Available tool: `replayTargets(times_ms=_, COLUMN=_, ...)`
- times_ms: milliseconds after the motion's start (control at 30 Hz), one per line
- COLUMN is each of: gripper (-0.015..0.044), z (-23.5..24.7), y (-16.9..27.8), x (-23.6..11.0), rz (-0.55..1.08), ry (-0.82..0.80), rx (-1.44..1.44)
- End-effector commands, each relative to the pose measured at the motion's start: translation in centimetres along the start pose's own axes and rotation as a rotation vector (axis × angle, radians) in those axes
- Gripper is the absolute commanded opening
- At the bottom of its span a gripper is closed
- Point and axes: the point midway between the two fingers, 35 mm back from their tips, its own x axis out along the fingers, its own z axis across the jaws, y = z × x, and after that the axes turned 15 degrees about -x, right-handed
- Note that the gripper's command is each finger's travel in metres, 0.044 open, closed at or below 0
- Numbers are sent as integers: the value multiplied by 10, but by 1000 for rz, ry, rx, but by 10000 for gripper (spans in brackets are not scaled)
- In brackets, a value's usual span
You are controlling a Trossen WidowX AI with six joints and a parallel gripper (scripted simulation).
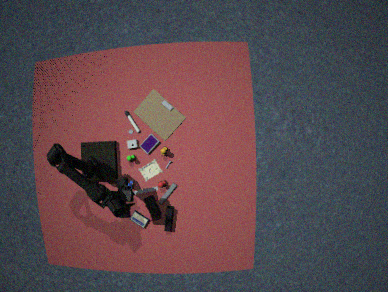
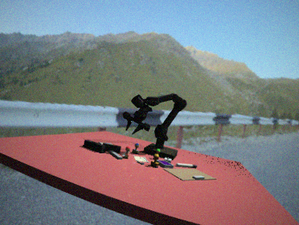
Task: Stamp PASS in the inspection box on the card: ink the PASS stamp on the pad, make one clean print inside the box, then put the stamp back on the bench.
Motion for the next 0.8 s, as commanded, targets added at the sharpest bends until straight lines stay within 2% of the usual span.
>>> replayTargets(times_ms=0, gripper=214, z=35, y=-24, x=4, rz=26, ry=-126, rx=52)
replayTargets(times_ms=233, gripper=214, z=106, y=-50, x=-2, rz=150, ry=-315, rx=111)
replayTargets(times_ms=467, gripper=214, z=168, y=-57, x=-22, rz=336, ry=-396, rx=122)
replayTargets(times_ms=767, gripper=214, z=178, y=-57, x=-25, rz=374, ry=-398, rx=119)
